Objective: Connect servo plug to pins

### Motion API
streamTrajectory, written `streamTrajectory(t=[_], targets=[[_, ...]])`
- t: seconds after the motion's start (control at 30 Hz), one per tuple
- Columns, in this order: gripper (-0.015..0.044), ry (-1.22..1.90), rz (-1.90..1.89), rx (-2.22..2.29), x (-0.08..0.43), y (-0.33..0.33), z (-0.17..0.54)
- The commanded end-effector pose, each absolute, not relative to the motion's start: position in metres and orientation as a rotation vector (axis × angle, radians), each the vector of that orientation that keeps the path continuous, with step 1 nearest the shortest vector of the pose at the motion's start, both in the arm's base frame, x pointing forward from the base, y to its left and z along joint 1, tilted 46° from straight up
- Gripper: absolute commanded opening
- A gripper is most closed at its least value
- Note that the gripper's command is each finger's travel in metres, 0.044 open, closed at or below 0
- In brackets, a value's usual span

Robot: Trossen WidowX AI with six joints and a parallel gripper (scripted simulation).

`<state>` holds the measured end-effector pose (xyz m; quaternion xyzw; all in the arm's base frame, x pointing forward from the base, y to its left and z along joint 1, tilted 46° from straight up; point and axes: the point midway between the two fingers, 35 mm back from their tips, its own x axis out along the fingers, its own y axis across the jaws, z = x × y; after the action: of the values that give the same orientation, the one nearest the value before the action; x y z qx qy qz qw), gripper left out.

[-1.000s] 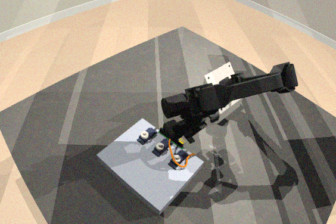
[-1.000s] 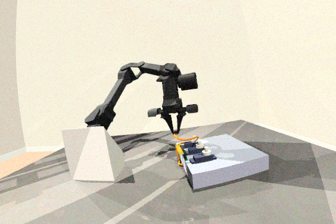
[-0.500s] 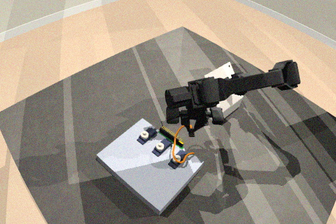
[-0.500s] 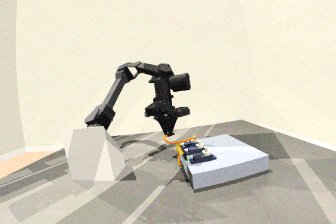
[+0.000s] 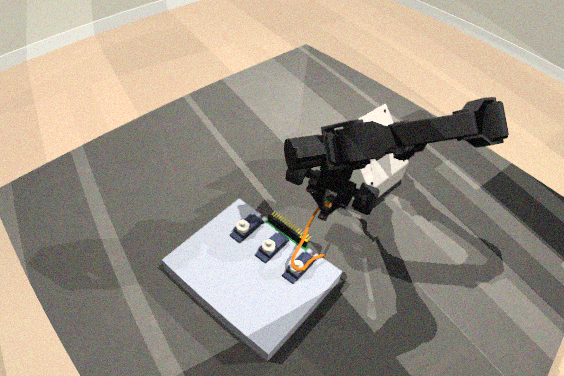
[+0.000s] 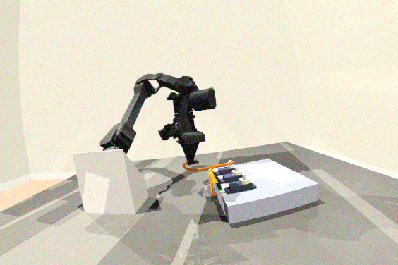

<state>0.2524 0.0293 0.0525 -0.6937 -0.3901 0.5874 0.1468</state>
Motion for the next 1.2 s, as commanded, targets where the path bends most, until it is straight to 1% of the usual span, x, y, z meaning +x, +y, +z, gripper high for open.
streamTrajectory(t=[0.0,0.07,0.4,0.6,0.93,1.17], targets=[[0.0000,-0.958,1.725,-1.904,0.242,0.027,0.049],[0.0000,-0.912,1.732,-1.875,0.240,0.027,0.048],[0.0000,-0.907,1.731,-1.871,0.240,0.053,0.022],[0.0000,-0.907,1.731,-1.871,0.240,0.056,0.020],[0.0000,-0.908,1.730,-1.872,0.270,0.059,0.027],[0.0000,-0.908,1.730,-1.872,0.276,0.059,0.028]])
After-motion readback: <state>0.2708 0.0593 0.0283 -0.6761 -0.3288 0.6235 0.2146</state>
